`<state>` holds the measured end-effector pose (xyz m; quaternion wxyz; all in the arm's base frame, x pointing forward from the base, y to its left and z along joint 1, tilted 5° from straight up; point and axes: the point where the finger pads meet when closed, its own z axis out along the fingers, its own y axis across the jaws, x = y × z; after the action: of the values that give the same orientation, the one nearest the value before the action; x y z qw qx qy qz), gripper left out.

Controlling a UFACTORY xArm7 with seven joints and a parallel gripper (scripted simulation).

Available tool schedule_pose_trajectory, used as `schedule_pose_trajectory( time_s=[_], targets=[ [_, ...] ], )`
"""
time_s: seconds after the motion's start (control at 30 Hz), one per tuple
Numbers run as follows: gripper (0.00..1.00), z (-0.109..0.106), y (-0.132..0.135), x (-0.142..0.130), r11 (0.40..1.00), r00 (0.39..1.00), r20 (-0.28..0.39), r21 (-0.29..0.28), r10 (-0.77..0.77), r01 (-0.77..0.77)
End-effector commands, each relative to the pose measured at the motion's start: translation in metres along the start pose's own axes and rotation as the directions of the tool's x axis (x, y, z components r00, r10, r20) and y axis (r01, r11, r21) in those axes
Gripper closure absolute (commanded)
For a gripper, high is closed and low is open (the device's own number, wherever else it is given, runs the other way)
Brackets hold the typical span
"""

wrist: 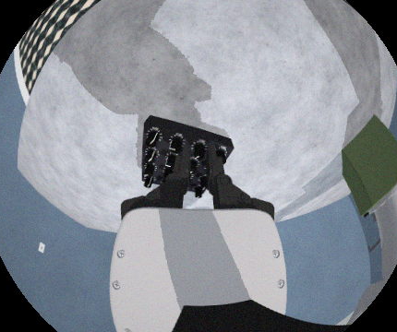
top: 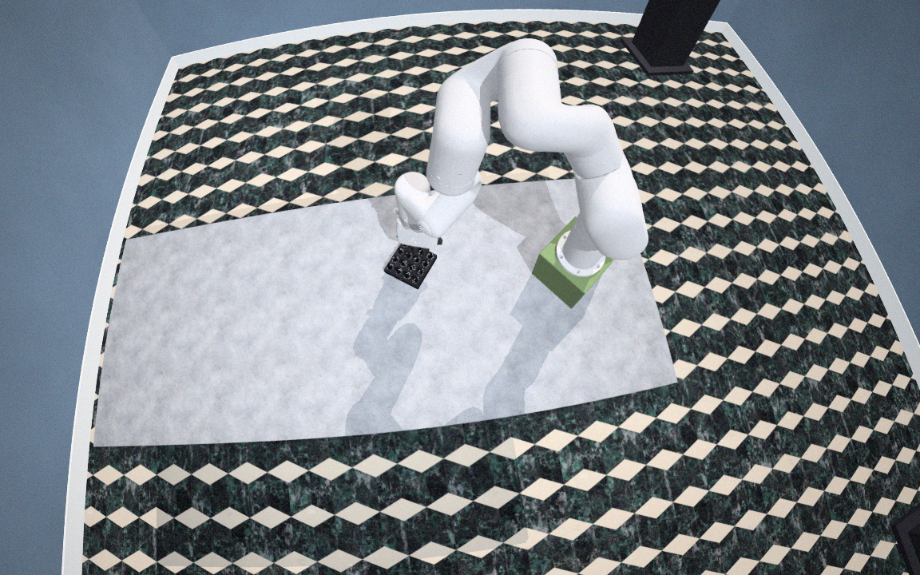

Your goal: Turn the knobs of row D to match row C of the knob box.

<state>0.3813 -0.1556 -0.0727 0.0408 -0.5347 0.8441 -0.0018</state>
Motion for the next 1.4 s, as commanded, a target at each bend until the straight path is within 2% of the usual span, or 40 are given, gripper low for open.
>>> schedule_pose_trajectory(
  time_s=[0.0,0.37,0.87,0.9,1.13,1.37],
  targets=[
    [0.81,-0.005,-0.001,0.000,1.000,1.000,0.000,0.002,0.000,0.000],
    [0.81,-0.030,-0.001,0.000,1.000,1.000,0.000,0.002,0.000,0.000],
    [0.81,-0.032,-0.001,0.000,1.000,1.000,0.000,0.002,0.000,0.000],
    [0.00,-0.032,-0.001,0.000,1.000,1.000,0.000,0.002,0.000,0.000],
    [0.00,-0.039,-0.001,0.000,1.000,1.000,0.000,0.002,0.000,0.000],
    [0.00,-0.077,-0.001,0.000,1.000,1.000,0.000,0.002,0.000,0.000]
  ],
)
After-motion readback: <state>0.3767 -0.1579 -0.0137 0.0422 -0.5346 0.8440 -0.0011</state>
